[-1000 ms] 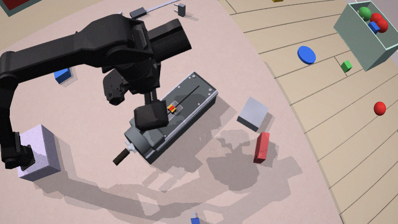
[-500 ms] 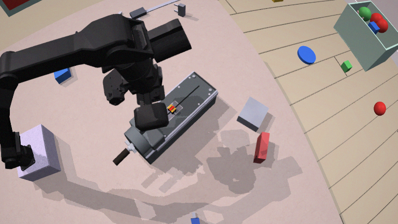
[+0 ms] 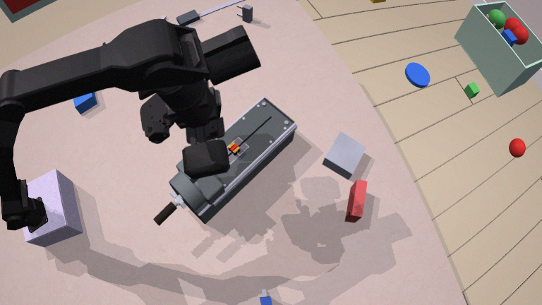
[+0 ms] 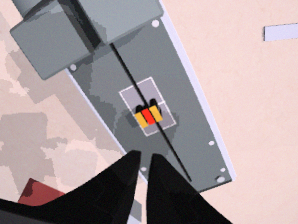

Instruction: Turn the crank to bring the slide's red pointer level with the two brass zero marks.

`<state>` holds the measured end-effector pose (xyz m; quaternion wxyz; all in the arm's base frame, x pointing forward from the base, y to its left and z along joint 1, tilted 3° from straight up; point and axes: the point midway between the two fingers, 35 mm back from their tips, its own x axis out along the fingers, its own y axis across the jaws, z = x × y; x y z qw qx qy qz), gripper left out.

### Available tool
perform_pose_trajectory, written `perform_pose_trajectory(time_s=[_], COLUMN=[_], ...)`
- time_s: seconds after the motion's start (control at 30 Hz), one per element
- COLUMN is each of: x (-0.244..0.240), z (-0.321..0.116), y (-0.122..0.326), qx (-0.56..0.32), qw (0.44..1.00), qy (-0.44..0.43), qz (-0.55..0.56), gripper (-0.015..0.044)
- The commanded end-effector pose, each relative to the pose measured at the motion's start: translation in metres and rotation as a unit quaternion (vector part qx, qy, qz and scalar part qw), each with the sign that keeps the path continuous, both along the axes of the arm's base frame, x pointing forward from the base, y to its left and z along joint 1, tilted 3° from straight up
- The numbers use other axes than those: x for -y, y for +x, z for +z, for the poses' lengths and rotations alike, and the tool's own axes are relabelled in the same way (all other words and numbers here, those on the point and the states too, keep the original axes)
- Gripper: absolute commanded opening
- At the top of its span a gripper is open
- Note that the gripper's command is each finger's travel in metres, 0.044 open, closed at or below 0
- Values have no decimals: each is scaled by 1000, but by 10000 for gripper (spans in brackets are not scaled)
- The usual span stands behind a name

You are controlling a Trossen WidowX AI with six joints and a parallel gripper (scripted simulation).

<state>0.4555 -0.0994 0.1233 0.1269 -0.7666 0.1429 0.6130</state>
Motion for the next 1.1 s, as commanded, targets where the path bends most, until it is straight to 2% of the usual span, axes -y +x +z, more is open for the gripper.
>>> perform_pose_trajectory(time_s=[0.0, 0.43, 0.5, 1.07], x=[0, 0, 0, 0], z=[0, 0, 0, 0], y=[0, 0, 0, 0], qx=[0, 0, 0, 0], qw=[1000, 1000, 1000, 1000], qy=[0, 0, 0, 0], qz=[0, 0, 0, 0], gripper=[79, 420, 440, 0])
